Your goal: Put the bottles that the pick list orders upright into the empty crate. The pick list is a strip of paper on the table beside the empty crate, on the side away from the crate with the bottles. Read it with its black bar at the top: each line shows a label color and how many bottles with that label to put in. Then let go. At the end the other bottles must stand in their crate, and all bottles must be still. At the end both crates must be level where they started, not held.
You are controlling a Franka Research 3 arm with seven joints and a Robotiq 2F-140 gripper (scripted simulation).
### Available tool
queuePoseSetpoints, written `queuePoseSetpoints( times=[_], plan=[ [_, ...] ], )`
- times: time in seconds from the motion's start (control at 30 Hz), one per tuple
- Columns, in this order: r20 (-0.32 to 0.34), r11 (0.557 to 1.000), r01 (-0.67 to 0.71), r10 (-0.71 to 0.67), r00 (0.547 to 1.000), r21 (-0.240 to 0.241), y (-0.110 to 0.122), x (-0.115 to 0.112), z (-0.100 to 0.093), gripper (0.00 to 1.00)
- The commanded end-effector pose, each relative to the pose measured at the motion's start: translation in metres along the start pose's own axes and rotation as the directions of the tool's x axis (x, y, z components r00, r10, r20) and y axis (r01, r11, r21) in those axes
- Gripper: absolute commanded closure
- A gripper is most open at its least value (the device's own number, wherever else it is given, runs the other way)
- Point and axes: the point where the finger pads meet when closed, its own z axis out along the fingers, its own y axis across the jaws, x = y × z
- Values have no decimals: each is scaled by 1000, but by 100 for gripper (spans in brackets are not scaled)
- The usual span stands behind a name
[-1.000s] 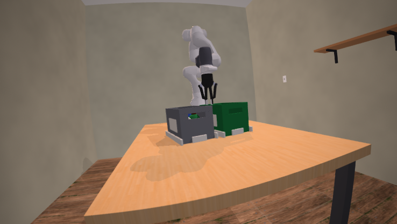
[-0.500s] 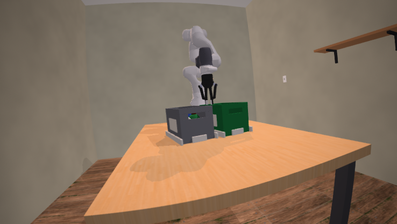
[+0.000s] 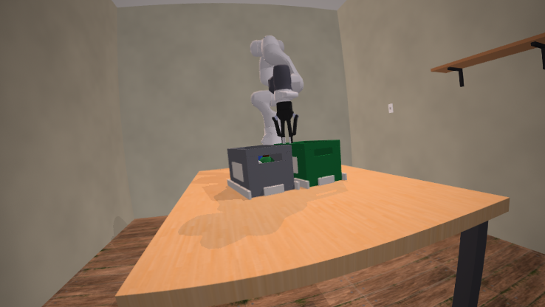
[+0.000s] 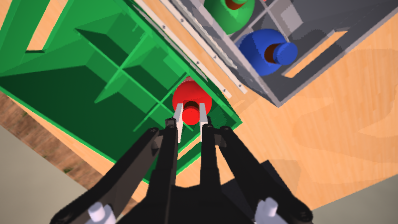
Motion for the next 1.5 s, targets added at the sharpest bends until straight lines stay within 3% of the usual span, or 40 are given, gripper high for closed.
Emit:
queuePoseSetpoints(
  times=[0.0, 0.67, 0.7, 1.47],
  plan=[
    [-10, 1000, -9, 9, 1000, 4, 0, 4, -2, 100],
    [-10, 1000, -9, 9, 1000, 4, 0, 4, -2, 100],
    [-10, 1000, -9, 9, 1000, 4, 0, 4, 1, 62],
    [-10, 1000, -9, 9, 1000, 4, 0, 4, 1, 62]
  ],
)
